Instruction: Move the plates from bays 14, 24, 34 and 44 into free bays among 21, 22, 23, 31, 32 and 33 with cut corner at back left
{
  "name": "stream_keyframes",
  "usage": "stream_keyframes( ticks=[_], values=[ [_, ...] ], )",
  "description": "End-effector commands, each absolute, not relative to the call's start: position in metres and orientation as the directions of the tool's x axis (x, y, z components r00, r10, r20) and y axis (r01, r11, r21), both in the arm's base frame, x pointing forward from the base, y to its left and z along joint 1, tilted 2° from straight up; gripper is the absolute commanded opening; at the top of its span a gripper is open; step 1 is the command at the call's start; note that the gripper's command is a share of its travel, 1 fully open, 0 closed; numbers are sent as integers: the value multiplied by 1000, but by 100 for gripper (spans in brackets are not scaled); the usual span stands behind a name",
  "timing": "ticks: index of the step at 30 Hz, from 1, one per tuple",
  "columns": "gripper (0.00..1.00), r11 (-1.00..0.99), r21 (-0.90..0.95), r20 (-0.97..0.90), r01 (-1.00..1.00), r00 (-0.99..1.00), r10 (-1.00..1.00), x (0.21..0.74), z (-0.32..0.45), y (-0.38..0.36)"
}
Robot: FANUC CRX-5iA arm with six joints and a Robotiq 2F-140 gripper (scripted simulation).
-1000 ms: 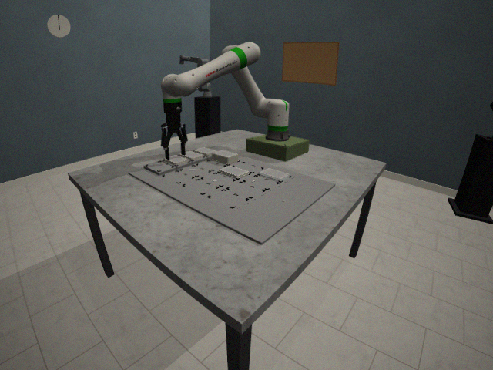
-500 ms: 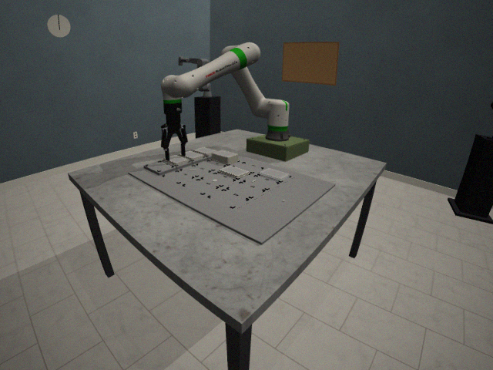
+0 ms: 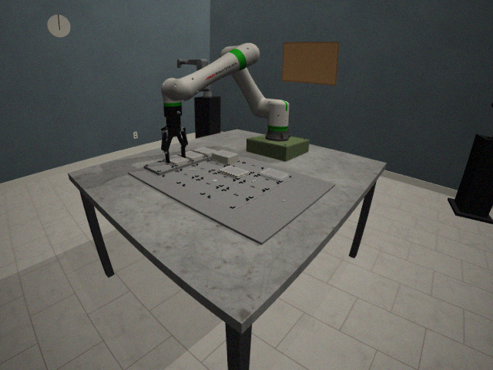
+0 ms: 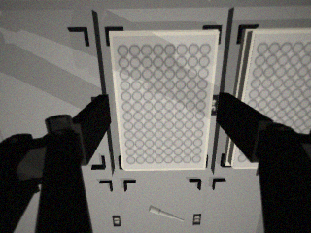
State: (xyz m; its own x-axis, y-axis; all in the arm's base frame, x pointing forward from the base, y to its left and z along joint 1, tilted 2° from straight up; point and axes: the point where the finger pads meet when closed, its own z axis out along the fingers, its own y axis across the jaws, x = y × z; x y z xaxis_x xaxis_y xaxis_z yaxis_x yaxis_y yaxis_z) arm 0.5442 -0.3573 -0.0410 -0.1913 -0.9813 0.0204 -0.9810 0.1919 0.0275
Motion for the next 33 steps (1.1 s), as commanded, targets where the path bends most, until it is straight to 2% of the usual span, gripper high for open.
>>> stream_keyframes(
  ticks=[1, 9, 33],
  values=[
    [70, 192, 25, 21, -981, -191, -981, 545, -40, -358],
    [70, 192, 25, 21, -981, -191, -981, 545, -40, -358],
    [62, 192, 25, 21, -981, -191, -981, 545, -40, -358]
  ],
)
